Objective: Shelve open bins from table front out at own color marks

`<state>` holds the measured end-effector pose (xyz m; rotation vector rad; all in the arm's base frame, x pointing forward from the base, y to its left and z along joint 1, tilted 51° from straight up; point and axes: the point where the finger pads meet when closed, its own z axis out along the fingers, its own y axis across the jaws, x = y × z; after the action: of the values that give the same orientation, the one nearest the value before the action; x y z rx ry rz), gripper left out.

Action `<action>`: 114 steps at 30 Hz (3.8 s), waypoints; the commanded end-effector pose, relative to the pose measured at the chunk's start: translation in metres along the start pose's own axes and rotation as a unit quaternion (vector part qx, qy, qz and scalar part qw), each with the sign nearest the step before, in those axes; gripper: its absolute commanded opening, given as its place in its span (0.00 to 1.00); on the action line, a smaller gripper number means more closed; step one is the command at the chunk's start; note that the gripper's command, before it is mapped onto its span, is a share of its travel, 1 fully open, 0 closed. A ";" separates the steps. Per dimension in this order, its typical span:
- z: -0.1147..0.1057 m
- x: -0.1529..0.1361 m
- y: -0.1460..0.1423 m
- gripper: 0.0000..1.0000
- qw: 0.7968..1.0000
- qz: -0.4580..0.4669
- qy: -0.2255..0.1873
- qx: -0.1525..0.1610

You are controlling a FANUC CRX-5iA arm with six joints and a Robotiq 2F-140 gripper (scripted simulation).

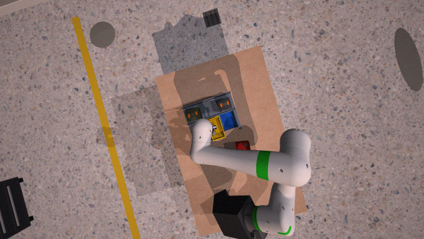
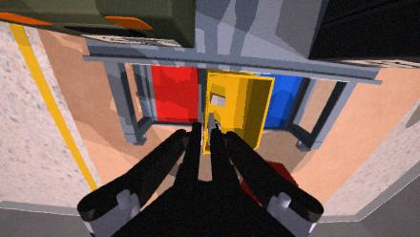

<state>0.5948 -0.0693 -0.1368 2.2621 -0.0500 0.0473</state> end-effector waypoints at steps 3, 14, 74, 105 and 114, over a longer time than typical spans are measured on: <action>-0.006 0.000 0.000 0.06 1.000 0.000 0.000 0.000; -0.017 -0.002 0.000 0.06 1.000 0.000 0.000 0.000; -0.093 -0.010 0.000 0.06 1.000 0.000 0.000 0.000; -0.094 -0.010 0.000 0.00 1.000 0.000 0.000 0.000; -0.094 -0.010 0.000 0.00 1.000 0.000 0.000 0.000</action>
<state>0.5827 0.0032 -0.0773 2.2621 -0.0500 0.0473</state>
